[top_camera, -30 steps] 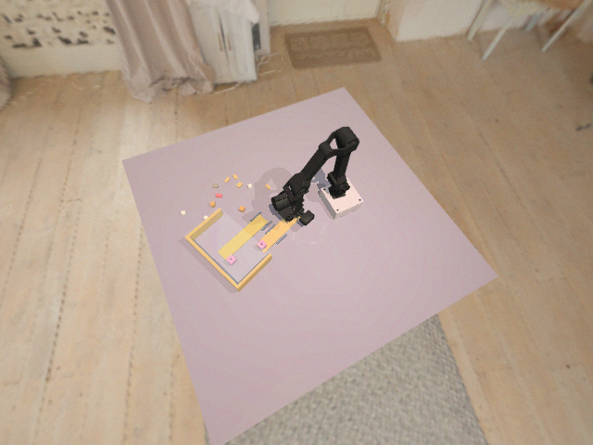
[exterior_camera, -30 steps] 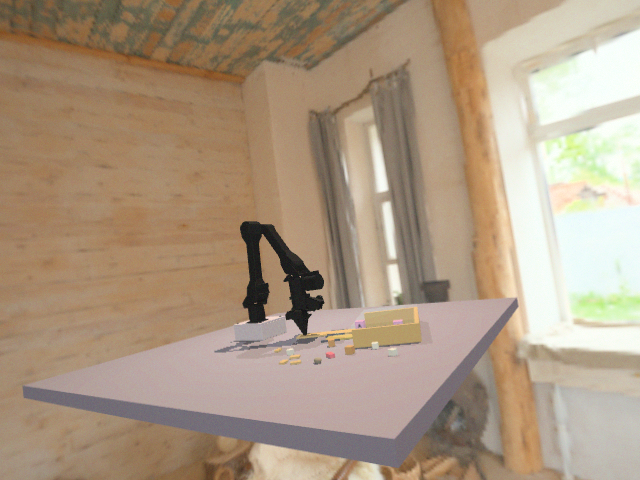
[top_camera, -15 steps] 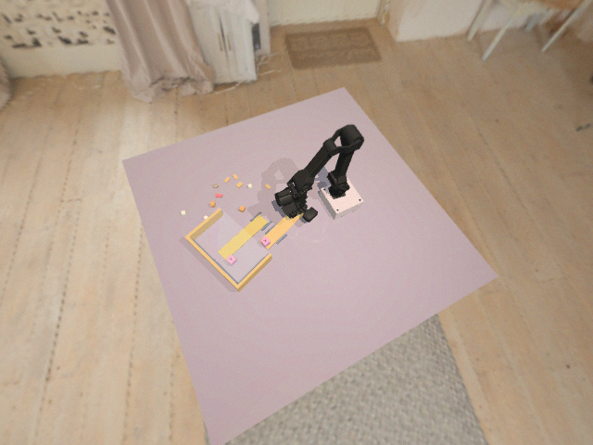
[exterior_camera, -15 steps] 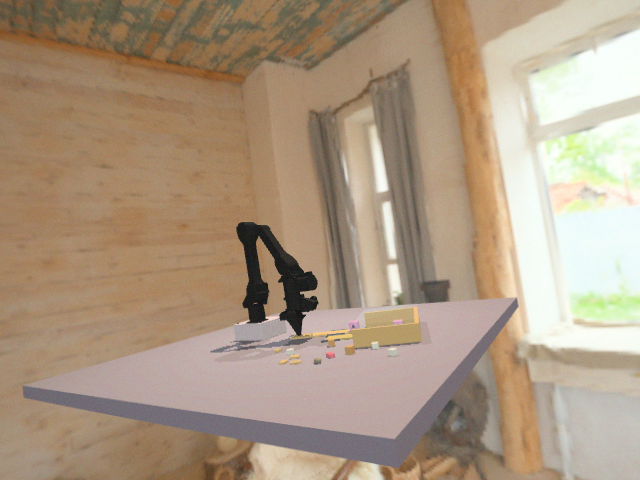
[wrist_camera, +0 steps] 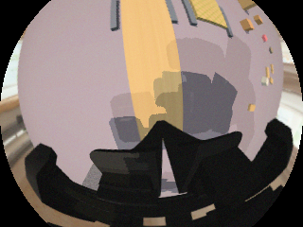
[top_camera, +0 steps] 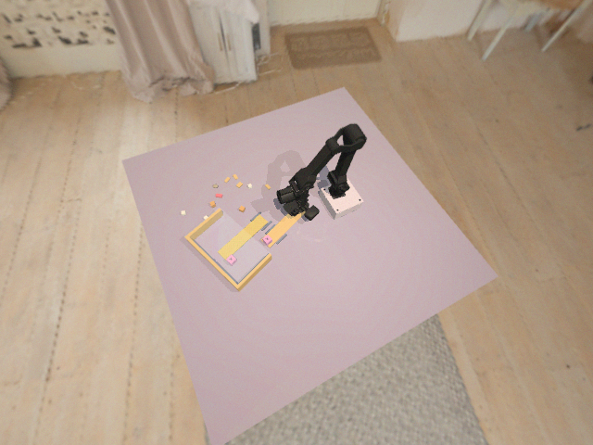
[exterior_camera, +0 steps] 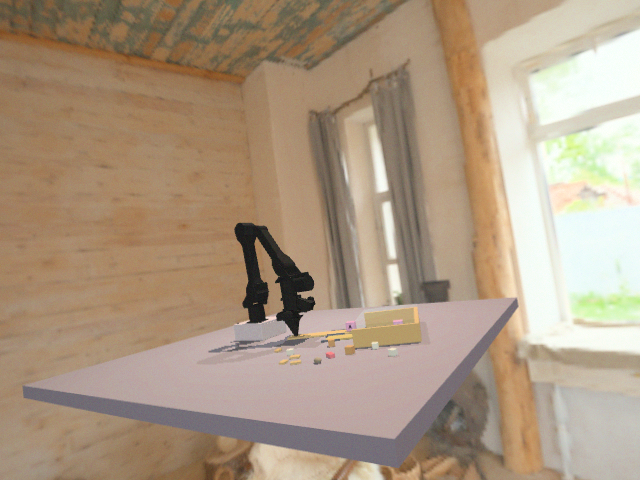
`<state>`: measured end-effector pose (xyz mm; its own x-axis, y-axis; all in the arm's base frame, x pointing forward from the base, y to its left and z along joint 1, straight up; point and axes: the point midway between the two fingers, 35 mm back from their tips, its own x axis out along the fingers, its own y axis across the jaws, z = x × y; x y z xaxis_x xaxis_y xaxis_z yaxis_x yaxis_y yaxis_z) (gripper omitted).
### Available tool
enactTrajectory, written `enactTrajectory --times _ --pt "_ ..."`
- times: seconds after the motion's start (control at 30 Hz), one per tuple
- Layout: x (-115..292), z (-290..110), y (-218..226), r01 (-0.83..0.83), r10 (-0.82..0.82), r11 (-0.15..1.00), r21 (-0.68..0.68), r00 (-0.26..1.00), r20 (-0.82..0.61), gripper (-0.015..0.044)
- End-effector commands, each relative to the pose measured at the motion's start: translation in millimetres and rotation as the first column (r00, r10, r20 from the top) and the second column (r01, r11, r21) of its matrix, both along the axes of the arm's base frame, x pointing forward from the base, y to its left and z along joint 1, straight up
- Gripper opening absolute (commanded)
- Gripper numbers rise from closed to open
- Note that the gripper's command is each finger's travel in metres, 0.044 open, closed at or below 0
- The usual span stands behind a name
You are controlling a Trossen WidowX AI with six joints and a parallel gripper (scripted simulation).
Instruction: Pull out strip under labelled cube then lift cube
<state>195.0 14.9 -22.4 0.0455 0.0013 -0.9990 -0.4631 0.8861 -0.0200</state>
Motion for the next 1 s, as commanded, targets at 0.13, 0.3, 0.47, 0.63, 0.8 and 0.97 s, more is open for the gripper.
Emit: enactTrajectory --times 0.13,0.3,0.47,0.63,0.8,0.97 --pt "-9.9 -4.3 -1.7 -0.004 0.004 1.0 -0.004 1.0 -0.029 0.0" --pt "-9.9 -4.3 -1.7 -0.004 0.004 1.0 -0.004 1.0 -0.029 0.0" --pt "-9.9 -4.3 -1.7 -0.004 0.004 1.0 -0.004 1.0 -0.029 0.0" --pt "-9.9 -4.3 -1.7 -0.004 0.004 1.0 -0.004 1.0 -0.029 0.0" --pt "0.2 8.7 -0.3 0.0 0.0 1.0 -0.001 1.0 -0.007 0.0" --pt "-0.2 41.8 -0.1 -0.004 0.004 1.0 -0.004 1.0 -0.028 0.0"
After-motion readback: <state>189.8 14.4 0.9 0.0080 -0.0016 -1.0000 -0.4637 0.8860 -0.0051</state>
